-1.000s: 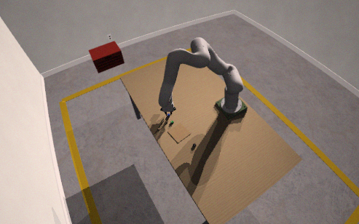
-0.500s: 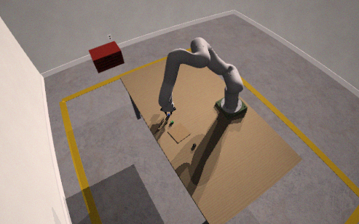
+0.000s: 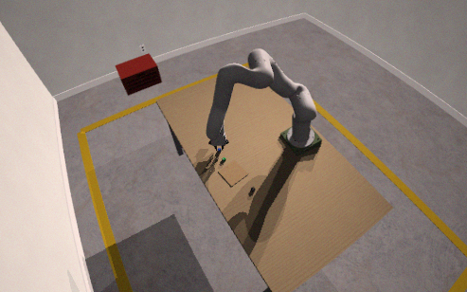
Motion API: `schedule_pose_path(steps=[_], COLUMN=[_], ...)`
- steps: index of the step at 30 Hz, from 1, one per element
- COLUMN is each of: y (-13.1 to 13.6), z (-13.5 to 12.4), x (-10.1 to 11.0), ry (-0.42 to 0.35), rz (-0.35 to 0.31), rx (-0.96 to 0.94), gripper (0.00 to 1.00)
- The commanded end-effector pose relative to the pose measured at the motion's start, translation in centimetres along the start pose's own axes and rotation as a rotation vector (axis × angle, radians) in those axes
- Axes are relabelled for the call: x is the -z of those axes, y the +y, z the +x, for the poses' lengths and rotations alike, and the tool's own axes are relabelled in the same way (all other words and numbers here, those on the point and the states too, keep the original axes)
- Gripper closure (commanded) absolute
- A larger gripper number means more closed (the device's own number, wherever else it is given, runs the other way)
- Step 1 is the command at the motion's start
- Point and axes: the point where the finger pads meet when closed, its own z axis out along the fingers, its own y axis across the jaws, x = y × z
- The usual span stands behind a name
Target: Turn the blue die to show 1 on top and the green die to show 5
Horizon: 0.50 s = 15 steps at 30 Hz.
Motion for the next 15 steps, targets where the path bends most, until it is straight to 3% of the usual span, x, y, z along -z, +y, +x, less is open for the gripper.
schedule_pose_path(steps=[1, 15], y=[-0.1, -0.1], z=[0.0, 0.0], x=[0.1, -1.1], ry=[0.0, 0.0], rz=[0.002, 0.002], rx=[0.0, 0.0], gripper=[0.64, 0.64])
